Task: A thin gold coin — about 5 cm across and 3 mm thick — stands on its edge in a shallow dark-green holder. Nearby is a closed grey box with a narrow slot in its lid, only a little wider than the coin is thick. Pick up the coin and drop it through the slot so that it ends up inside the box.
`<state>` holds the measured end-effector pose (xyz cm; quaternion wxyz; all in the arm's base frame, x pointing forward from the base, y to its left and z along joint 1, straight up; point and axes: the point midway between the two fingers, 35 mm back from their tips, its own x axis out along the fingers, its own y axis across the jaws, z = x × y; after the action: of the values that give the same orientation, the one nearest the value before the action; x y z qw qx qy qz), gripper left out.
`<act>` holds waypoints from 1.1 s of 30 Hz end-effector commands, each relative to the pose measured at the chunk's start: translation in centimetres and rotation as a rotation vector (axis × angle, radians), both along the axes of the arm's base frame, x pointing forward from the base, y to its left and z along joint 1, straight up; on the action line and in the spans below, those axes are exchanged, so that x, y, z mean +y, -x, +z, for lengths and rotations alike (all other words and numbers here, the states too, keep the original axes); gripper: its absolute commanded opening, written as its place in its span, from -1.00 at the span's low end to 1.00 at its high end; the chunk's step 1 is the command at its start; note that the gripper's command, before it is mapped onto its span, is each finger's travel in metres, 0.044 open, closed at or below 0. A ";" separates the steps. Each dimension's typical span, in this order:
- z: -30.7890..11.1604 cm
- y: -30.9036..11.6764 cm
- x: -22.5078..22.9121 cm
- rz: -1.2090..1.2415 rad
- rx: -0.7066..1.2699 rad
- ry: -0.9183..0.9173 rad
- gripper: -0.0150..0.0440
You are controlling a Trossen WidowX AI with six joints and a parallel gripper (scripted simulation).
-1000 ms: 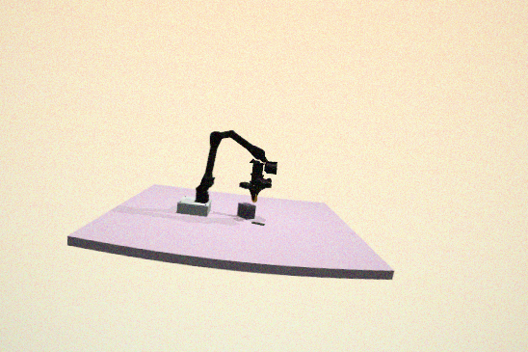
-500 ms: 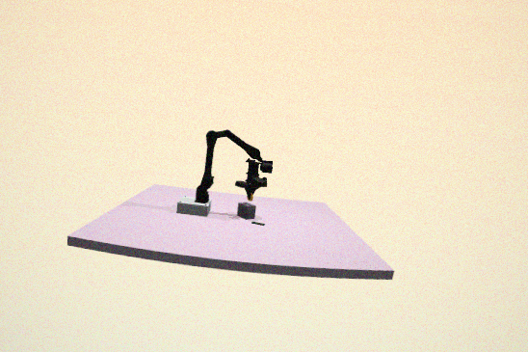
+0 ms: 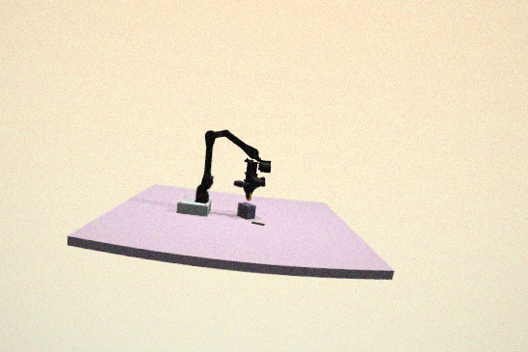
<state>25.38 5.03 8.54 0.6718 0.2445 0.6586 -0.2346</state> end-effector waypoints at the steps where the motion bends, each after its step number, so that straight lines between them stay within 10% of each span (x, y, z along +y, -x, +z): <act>1: 0.0 0.0 0.0 0.004 0.000 -0.001 -0.49; 33: -0.6 0.3 0.2 -0.002 0.001 0.000 -0.49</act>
<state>25.04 5.27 8.13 0.6713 0.2449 0.6588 -0.2353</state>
